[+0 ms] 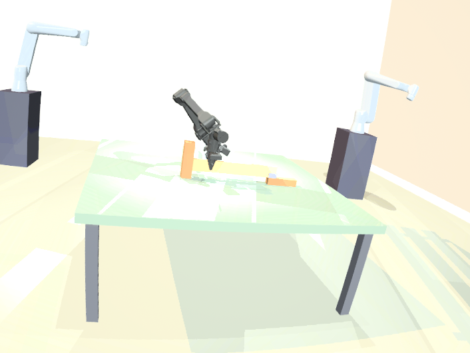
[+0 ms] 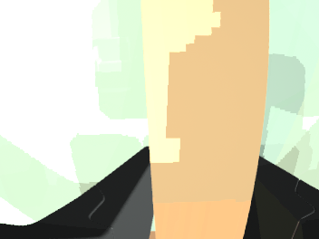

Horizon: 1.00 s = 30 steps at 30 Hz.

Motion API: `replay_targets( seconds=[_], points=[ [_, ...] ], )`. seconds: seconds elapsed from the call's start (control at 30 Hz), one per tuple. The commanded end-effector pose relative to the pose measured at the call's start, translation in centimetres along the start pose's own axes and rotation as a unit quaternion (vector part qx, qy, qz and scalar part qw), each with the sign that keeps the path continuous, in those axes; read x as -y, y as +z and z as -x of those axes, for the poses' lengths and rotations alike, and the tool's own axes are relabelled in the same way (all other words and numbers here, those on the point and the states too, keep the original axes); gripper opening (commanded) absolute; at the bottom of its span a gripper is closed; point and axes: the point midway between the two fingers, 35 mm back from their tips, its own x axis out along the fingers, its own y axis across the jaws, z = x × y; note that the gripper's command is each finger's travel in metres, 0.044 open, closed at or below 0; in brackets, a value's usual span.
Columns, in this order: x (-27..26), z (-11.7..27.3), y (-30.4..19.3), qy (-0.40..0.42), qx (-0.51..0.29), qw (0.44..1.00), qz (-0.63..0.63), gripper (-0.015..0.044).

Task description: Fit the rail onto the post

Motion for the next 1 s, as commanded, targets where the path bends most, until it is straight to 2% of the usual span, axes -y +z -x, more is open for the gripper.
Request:
replay_targets(
  seconds=[0.0,0.27,0.5,0.67,0.97],
  points=[
    [0.0,0.0,0.0,0.001,-0.001,1.0,0.0,0.0236],
    [0.0,0.0,0.0,0.001,-0.001,1.0,0.0,0.044],
    [0.0,0.1,0.2,0.001,0.0,1.0,0.0,0.044],
    [-0.1,3.0,3.1,-0.001,0.0,1.0,0.001,0.044],
    [-0.1,3.0,3.1,-0.001,0.0,1.0,0.001,0.044]
  ],
)
